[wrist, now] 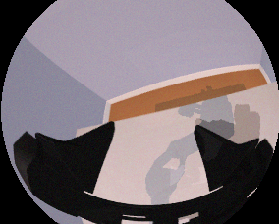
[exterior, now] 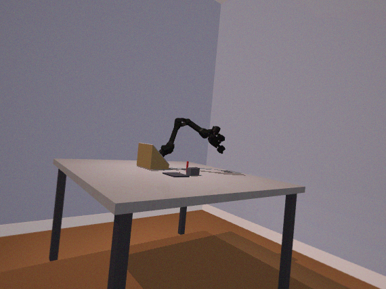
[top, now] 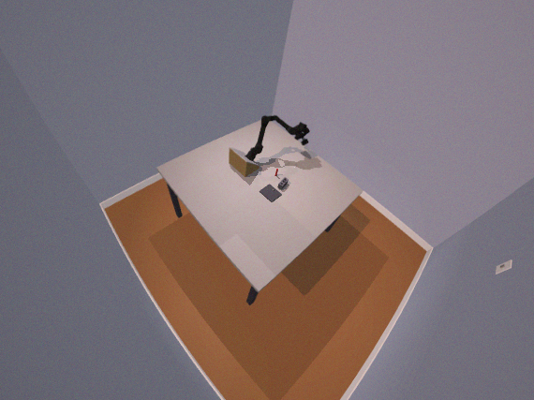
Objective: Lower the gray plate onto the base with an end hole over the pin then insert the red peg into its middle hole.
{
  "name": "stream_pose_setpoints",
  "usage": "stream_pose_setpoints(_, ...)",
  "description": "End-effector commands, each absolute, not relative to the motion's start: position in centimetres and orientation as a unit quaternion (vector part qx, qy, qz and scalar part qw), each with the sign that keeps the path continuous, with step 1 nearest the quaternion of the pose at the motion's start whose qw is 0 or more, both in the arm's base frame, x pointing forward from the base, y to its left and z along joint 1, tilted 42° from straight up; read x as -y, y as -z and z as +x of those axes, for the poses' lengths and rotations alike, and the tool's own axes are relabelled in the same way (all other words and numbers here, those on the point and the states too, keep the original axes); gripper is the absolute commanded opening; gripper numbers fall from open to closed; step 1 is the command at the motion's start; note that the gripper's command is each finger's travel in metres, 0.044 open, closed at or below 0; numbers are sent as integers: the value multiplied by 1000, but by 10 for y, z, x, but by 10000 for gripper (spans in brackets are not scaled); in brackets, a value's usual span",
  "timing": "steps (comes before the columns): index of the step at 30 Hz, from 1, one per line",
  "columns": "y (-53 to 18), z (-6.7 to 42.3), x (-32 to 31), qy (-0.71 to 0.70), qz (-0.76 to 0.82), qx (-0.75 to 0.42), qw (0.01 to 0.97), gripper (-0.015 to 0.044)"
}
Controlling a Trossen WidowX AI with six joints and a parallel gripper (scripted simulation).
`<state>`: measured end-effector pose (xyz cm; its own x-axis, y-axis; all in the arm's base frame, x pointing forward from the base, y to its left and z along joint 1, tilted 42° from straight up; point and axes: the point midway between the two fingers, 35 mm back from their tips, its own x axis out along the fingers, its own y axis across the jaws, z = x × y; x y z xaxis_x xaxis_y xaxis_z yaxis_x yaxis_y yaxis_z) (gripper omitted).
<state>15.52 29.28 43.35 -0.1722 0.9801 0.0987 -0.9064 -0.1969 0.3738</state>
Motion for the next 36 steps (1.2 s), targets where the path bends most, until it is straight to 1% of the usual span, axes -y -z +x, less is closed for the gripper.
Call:
stream_pose_setpoints(1, -409, 204, -290, -694, 201, -193, 664, 440)
stream_pose_setpoints(5, -375, 257, -275, -607, 253, -283, 698, 440)
stream_pose_setpoints(10, -323, 319, -237, -470, 329, -393, 719, 440)
stream_pose_setpoints(14, -280, 355, -194, -348, 393, -468, 711, 440)
stream_pose_setpoints(17, -251, 371, -161, -261, 437, -512, 692, 440)
stream_pose_setpoints(21, -215, 383, -115, -144, 493, -560, 650, 440)
stream_pose_setpoints(25, -182, 383, -68, -27, 545, -598, 588, 440)
stream_pose_setpoints(30, -150, 369, -13, 110, 600, -628, 483, 440)
stream_pose_setpoints(34, -131, 351, 28, 210, 634, -641, 379, 440)
stream_pose_setpoints(36, -127, 346, 37, 233, 640, -642, 351, 440)
